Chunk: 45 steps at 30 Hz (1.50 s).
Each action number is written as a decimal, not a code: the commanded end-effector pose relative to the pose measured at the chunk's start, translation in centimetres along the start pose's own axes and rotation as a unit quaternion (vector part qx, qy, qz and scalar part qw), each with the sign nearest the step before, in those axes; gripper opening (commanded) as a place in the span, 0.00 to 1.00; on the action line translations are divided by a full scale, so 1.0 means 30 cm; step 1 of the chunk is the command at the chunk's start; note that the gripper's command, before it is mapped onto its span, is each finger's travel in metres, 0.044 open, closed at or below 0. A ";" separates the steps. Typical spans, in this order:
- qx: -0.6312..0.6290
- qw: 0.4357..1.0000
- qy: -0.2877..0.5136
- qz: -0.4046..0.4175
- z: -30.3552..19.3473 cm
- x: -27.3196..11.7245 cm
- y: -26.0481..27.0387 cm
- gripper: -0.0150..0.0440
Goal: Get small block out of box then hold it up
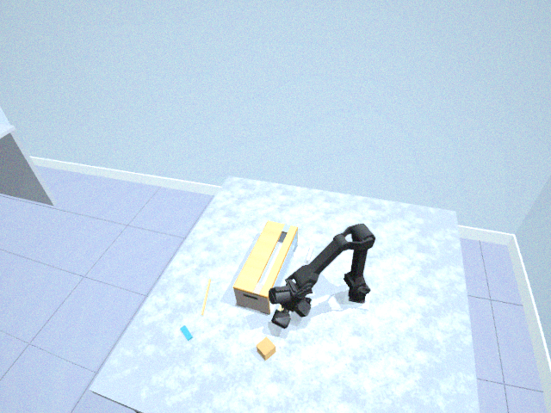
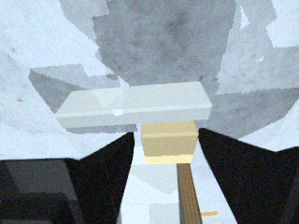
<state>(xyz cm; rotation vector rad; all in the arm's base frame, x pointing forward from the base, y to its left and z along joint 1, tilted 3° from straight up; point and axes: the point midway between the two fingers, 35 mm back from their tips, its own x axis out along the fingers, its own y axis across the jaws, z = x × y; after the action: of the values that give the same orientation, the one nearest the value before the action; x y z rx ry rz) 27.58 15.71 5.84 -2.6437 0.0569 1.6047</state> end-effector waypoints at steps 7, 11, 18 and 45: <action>-0.001 1.000 0.002 -0.001 0.000 0.004 0.000 0.36; 0.013 1.000 0.004 0.002 -0.012 -0.007 0.001 0.25; 0.003 1.000 0.001 0.000 -0.068 -0.138 -0.003 0.25; -0.220 0.969 0.029 -0.110 -0.074 -0.506 0.078 0.25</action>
<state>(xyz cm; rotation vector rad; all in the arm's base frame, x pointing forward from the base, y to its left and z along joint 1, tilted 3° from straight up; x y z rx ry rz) 23.40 13.71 18.68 -2.8305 -0.5071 1.6499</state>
